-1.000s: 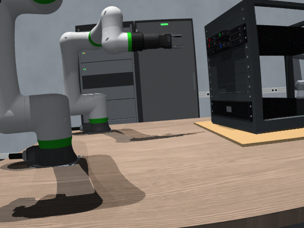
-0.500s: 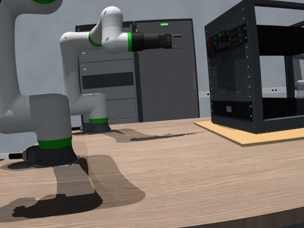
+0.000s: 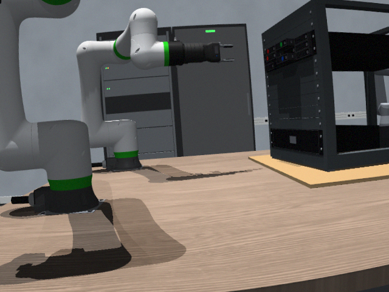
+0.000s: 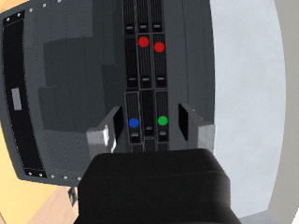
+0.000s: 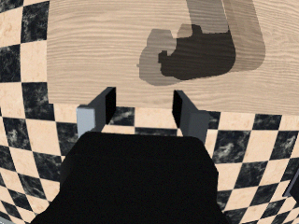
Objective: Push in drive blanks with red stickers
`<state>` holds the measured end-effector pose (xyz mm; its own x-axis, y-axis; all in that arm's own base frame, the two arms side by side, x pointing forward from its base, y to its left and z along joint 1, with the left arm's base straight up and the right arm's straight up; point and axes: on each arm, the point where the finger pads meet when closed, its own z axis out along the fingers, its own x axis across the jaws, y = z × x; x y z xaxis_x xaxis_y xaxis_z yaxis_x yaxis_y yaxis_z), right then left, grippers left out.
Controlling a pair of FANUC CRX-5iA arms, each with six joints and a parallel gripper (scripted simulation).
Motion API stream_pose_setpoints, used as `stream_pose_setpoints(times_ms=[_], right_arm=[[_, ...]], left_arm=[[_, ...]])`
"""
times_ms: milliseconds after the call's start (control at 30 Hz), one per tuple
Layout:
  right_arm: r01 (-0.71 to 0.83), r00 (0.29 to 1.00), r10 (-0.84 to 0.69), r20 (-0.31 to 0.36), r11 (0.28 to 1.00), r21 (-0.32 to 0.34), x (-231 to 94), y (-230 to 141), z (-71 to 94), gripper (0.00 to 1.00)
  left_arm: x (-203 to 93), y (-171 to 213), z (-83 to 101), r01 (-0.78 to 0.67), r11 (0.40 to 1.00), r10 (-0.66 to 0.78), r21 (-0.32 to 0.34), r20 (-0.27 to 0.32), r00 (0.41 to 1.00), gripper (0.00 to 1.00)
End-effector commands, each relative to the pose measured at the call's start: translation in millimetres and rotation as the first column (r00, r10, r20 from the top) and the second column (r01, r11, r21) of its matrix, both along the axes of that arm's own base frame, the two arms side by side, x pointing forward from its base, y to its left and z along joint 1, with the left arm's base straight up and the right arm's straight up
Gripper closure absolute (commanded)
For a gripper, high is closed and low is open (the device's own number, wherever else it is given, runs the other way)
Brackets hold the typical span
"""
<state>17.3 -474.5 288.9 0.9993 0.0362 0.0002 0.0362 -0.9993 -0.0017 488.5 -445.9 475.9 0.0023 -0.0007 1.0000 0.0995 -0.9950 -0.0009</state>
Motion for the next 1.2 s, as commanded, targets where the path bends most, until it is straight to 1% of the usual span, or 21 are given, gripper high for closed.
stream_pose_setpoints(times_ms=[0, 233, 500, 567, 933, 1067, 1167], right_arm=[[0.000, 1.000, 0.000, 0.000, 1.000, -0.002, -0.1, -0.2, 0.8, 0.00], [0.000, 1.000, 0.000, 0.000, 1.000, -0.002, -0.1, -0.2, 0.8, 0.00], [0.000, 1.000, 0.000, 0.000, 1.000, -0.002, -0.1, -0.2, 0.8, 0.00], [0.000, 1.000, 0.000, 0.000, 1.000, -0.002, -0.1, -0.2, 0.8, 0.00], [0.000, 1.000, 0.000, 0.000, 1.000, -0.002, -0.1, -0.2, 0.8, 0.00], [0.000, 1.000, 0.000, 0.000, 1.000, -0.002, -0.1, -0.2, 0.8, 0.00], [0.000, 1.000, 0.000, 0.000, 1.000, -0.002, -0.1, -0.2, 0.8, 0.00]], left_arm=[[1.0, -0.1, 1.3, 0.000, 1.000, 0.000, -0.002, 0.002, 1.000, 0.00], [20.2, -8.4, 0.4, -0.001, 1.000, 0.001, -0.002, 0.003, 1.000, 0.00], [62.4, -26.6, -1.5, -0.001, 1.000, 0.001, -0.002, 0.004, 1.000, 0.00], [62.4, -26.6, -1.5, -0.001, 1.000, 0.001, -0.002, 0.004, 1.000, 0.00], [118.3, -50.8, -4.1, -0.001, 1.000, 0.001, -0.002, 0.004, 1.000, 0.00], [130.9, -56.2, -4.7, -0.001, 1.000, 0.001, -0.002, 0.004, 1.000, 0.00], [133.2, -57.2, -4.8, -0.001, 1.000, 0.001, -0.002, 0.004, 1.000, 0.00]])
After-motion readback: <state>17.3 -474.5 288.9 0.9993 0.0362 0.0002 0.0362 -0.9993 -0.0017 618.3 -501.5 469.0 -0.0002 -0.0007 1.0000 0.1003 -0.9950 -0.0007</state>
